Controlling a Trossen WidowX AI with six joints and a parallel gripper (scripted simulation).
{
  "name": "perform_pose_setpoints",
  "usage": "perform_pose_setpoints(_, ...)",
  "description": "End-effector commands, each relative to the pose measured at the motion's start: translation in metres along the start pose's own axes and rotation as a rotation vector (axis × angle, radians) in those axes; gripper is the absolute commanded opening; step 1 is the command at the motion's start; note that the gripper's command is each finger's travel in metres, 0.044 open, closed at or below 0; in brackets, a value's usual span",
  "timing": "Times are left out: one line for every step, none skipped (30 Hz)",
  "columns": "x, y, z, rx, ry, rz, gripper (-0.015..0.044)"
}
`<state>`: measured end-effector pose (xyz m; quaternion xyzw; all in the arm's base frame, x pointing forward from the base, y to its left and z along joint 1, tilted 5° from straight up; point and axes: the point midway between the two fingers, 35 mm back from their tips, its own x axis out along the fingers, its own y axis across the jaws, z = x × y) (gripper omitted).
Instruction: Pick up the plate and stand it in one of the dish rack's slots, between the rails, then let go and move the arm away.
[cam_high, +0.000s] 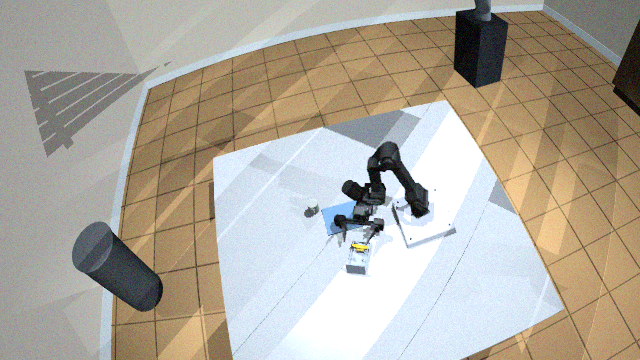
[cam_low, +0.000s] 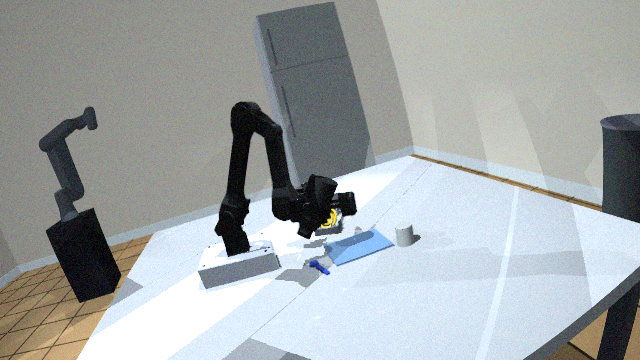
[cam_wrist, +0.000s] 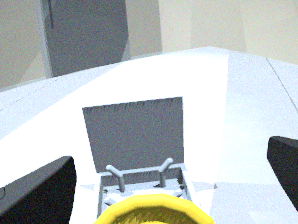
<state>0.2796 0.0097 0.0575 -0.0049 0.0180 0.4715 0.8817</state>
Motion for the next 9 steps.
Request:
perform_pose_setpoints(-0.006, -0.008, 0.0, -0.094, 0.004, 0.007, 0.04)
perform_pose_setpoints(-0.006, -0.008, 0.001, -0.093, 0.003, 0.007, 0.04)
perform_pose_setpoints(-0.006, -0.008, 0.006, -0.09, 0.0, 0.008, 0.04)
perform_pose_setpoints(-0.006, -0.009, 0.012, -0.085, -0.003, 0.008, 0.04)
perform_pose_setpoints(-0.007, -0.009, 0.021, -0.077, -0.007, 0.009, 0.04)
perform_pose_setpoints(-0.007, -0.009, 0.031, -0.068, -0.013, 0.011, 0.04)
perform_pose_setpoints(-0.008, -0.008, 0.042, -0.06, -0.018, 0.013, 0.04)
perform_pose_setpoints(-0.008, -0.007, 0.052, -0.051, -0.023, 0.016, 0.04)
perform_pose_setpoints(-0.009, -0.005, 0.063, -0.043, -0.027, 0.019, 0.04)
